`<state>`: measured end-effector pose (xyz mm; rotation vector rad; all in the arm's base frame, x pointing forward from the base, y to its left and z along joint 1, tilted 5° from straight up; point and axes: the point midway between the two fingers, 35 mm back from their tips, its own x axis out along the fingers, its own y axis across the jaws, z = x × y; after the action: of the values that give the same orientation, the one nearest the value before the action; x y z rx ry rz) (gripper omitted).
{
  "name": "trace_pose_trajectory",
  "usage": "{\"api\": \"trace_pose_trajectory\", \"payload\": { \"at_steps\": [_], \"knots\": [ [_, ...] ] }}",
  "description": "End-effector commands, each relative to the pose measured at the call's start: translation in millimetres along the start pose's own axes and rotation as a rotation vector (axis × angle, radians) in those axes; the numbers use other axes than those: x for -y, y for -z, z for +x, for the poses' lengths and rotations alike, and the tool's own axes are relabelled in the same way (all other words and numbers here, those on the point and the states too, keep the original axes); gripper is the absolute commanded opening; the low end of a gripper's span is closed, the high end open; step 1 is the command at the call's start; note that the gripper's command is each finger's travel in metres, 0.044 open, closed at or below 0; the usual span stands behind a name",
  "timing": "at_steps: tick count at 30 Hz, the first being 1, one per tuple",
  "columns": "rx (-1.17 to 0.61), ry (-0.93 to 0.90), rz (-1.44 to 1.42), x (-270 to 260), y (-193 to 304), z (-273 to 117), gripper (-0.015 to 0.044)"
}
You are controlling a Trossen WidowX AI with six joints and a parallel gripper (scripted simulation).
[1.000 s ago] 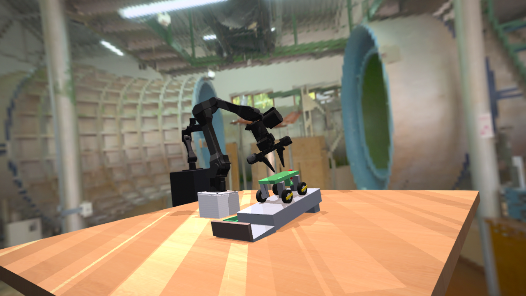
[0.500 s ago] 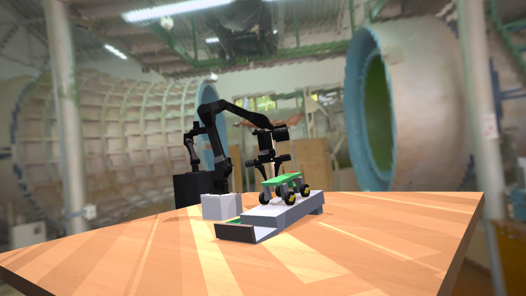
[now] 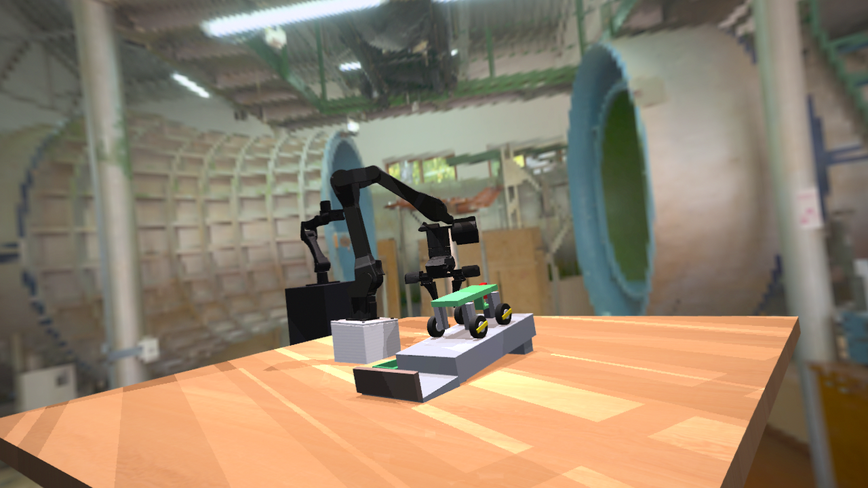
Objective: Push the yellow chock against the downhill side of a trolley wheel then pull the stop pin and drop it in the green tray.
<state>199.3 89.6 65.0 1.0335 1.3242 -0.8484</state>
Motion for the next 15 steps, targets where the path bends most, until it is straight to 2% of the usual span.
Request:
{"api": "trace_pose_trajectory", "payload": {
  "at_steps": [1,15],
  "knots": [
    [0.005,0.009,0.004,1.9,-0.5,14.8,0.019],
    [0.005,0.009,0.004,2.7,-0.6,32.7,0.019]
  ]
}}
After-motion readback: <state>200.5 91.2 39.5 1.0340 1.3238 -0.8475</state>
